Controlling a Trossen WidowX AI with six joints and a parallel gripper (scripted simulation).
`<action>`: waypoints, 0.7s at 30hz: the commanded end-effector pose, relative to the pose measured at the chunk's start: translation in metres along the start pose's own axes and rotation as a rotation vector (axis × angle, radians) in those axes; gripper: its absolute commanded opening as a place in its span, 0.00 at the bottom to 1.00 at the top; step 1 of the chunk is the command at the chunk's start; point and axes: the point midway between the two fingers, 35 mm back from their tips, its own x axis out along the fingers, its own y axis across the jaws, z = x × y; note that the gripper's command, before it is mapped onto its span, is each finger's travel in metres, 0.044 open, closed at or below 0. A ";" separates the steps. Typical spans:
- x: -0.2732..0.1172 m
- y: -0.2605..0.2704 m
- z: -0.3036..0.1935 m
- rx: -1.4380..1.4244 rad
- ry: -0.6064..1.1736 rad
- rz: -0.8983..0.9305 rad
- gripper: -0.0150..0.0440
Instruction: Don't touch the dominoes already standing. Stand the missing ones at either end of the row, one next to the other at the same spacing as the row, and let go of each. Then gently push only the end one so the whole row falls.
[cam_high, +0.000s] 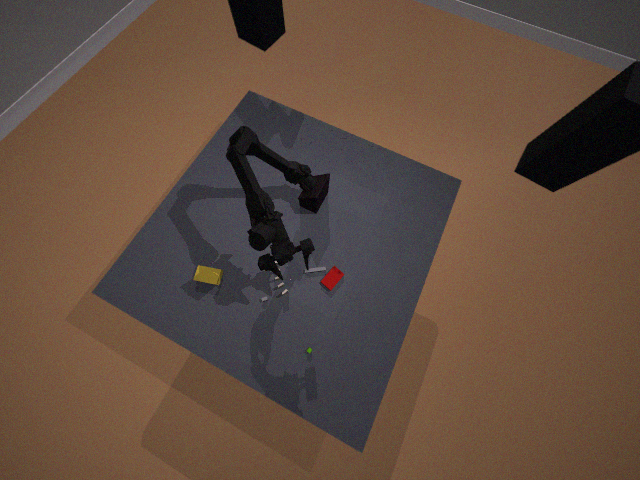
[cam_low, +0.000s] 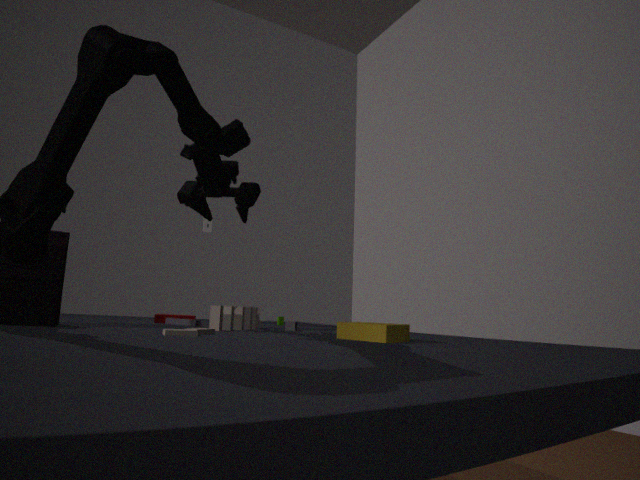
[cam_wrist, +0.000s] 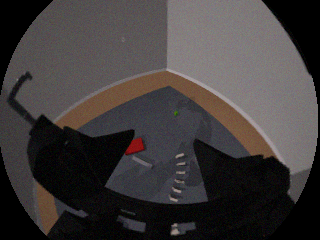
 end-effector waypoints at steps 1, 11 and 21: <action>-0.006 -0.041 -0.065 0.057 0.228 -0.071 1.00; -0.052 -0.096 -0.206 0.115 0.752 -0.141 1.00; -0.077 -0.106 -0.246 0.113 0.922 -0.145 1.00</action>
